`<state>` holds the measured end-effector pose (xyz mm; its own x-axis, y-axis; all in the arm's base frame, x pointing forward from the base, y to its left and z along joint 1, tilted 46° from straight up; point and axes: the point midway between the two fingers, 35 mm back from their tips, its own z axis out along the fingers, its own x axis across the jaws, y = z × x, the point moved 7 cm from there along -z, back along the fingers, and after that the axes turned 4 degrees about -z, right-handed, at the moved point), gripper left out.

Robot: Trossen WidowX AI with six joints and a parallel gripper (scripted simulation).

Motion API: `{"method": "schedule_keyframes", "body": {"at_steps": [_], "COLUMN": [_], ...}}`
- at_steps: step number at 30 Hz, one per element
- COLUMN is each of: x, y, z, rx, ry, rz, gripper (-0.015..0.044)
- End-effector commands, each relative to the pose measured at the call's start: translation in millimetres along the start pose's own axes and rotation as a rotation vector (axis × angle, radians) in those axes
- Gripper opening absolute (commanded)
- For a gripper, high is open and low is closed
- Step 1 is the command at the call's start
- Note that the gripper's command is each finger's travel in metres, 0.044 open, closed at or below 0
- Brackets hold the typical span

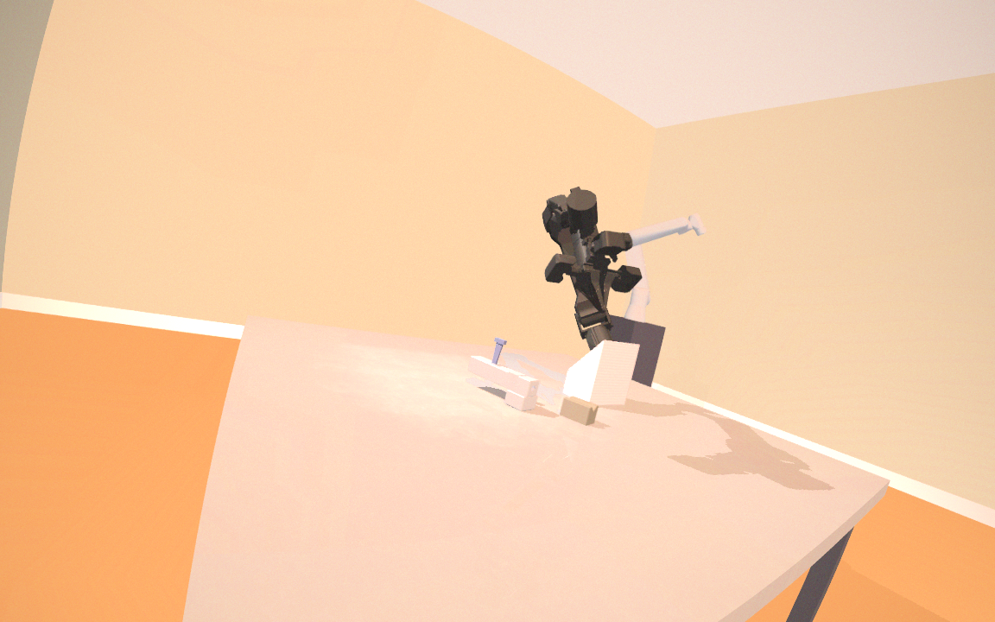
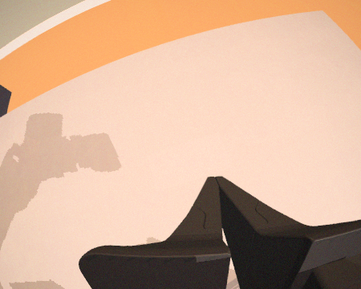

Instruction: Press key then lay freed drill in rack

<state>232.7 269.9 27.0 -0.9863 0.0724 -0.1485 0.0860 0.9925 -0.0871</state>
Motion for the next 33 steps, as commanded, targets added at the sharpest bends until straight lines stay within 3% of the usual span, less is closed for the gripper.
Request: {"method": "schedule_keyframes", "body": {"at_steps": [1,13,33], "x": [-32,-81,-83], "y": [-54,-197,-206], "z": [-11,-59,-52], "rx": [0.177,0.604,0.61], "ry": [-0.075,-0.366,-0.371], "rz": [0.287,0.938,0.946], "gripper": [0.0,0.0,0.0]}}
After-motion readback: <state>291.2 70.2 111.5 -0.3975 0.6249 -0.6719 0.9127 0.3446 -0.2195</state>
